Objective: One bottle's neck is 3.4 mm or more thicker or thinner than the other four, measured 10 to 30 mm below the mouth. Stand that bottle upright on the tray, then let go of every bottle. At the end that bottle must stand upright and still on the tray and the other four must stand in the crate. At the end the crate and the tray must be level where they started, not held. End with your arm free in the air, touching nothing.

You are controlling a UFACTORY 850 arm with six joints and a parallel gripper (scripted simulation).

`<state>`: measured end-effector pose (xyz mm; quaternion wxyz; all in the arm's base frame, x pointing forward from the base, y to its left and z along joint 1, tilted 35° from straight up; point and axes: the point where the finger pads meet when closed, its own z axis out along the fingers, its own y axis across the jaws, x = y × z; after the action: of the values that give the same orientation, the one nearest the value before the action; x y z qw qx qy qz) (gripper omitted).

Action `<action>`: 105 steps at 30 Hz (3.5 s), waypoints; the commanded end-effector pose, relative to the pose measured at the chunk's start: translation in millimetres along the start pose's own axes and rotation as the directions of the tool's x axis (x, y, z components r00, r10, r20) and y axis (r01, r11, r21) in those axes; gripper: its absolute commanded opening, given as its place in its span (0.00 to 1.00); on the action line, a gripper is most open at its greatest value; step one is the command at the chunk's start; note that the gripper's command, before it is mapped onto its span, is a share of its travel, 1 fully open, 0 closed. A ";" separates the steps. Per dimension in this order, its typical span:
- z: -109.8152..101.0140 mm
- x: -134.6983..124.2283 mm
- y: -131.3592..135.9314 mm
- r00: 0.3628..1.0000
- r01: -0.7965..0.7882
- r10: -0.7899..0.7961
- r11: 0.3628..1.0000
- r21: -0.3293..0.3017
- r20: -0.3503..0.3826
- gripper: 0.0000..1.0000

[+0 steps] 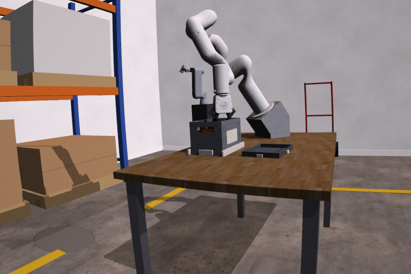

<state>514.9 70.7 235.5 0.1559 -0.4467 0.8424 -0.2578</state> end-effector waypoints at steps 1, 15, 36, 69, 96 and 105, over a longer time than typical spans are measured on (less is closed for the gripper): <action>-0.4 -0.5 -0.4 1.000 0.000 0.000 1.000 0.001 0.001 0.65; -0.4 -0.5 -0.4 1.000 0.000 0.000 1.000 0.001 0.001 0.65; -8.0 -0.5 -0.4 1.000 0.000 0.000 1.000 0.001 0.001 0.65; -85.4 -0.4 -0.4 1.000 0.000 0.000 1.000 0.001 0.001 0.65; -86.0 -0.4 -0.4 1.000 0.000 0.000 1.000 0.001 0.001 0.00; -86.0 -0.4 -0.4 1.000 0.000 0.000 1.000 0.001 0.001 0.00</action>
<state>472.6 95.9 305.5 0.1559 -0.4468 0.8424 -0.2578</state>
